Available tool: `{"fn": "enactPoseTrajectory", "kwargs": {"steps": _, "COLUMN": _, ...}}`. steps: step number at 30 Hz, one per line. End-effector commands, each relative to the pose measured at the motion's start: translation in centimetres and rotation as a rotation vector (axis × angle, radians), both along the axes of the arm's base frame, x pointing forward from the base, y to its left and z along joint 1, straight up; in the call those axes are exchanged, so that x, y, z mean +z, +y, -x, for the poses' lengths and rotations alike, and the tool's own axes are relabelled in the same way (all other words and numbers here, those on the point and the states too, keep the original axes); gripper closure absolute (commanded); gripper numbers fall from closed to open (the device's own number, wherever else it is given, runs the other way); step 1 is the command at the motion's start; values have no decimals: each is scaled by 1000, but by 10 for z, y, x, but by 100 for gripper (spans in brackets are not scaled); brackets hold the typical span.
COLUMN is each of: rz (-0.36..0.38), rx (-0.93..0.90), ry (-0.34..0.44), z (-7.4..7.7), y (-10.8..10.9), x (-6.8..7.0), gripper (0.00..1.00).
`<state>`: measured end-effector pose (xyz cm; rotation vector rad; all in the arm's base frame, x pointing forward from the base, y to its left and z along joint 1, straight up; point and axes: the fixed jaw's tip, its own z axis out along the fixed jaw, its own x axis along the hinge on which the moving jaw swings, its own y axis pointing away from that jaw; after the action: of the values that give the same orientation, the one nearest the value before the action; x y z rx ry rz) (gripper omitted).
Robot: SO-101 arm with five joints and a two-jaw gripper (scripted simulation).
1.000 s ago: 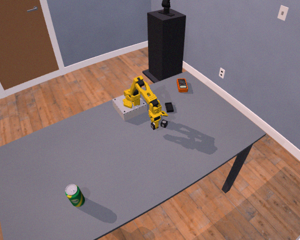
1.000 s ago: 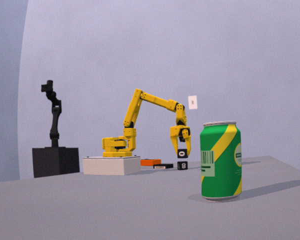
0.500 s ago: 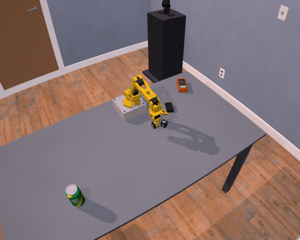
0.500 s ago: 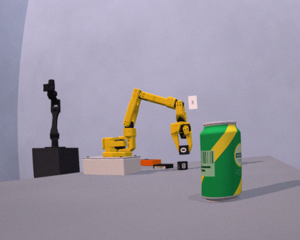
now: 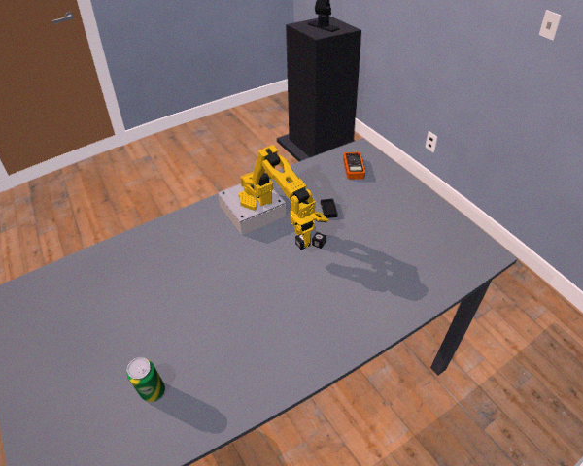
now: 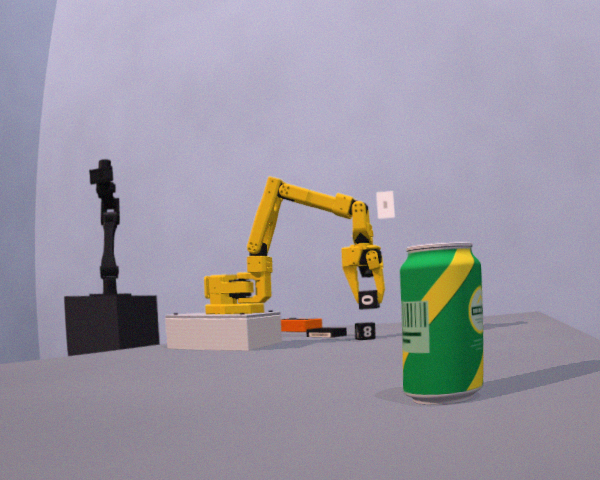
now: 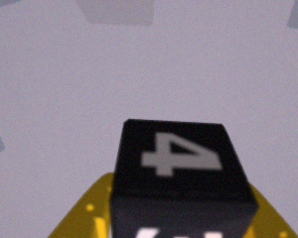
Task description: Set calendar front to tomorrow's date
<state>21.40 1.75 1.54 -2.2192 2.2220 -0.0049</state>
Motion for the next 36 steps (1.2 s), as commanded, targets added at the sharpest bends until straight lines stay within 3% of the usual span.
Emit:
{"fn": "enactPoseTrajectory", "kwargs": {"steps": 1, "rz": -5, "rx": 79, "ry": -32, "z": -2, "y": 15, "x": 7, "gripper": 100}}
{"fn": "enactPoseTrajectory", "kwargs": {"steps": 5, "rz": -7, "rx": 191, "ry": -31, "z": 3, "y": 39, "x": 7, "gripper": 100}}
{"fn": "enactPoseTrajectory", "kwargs": {"steps": 7, "rz": -7, "rx": 191, "ry": -31, "z": 3, "y": 39, "x": 7, "gripper": 100}}
{"fn": "enactPoseTrajectory", "kwargs": {"steps": 11, "rz": -9, "rx": 337, "ry": -31, "z": 14, "y": 69, "x": 7, "gripper": 100}}
{"fn": "enactPoseTrajectory", "kwargs": {"steps": 22, "rz": -16, "rx": 771, "ry": -29, "z": 70, "y": 144, "x": 7, "gripper": 100}}
{"fn": "enactPoseTrajectory", "kwargs": {"steps": 24, "rz": -16, "rx": 771, "ry": -29, "z": 70, "y": 144, "x": 7, "gripper": 100}}
{"fn": "enactPoseTrajectory", "kwargs": {"steps": 31, "rz": -19, "rx": 938, "ry": -28, "z": 99, "y": 166, "x": 7, "gripper": 100}}
{"fn": "enactPoseTrajectory", "kwargs": {"steps": 36, "rz": -19, "rx": 978, "ry": -27, "z": 106, "y": 170, "x": 7, "gripper": 100}}
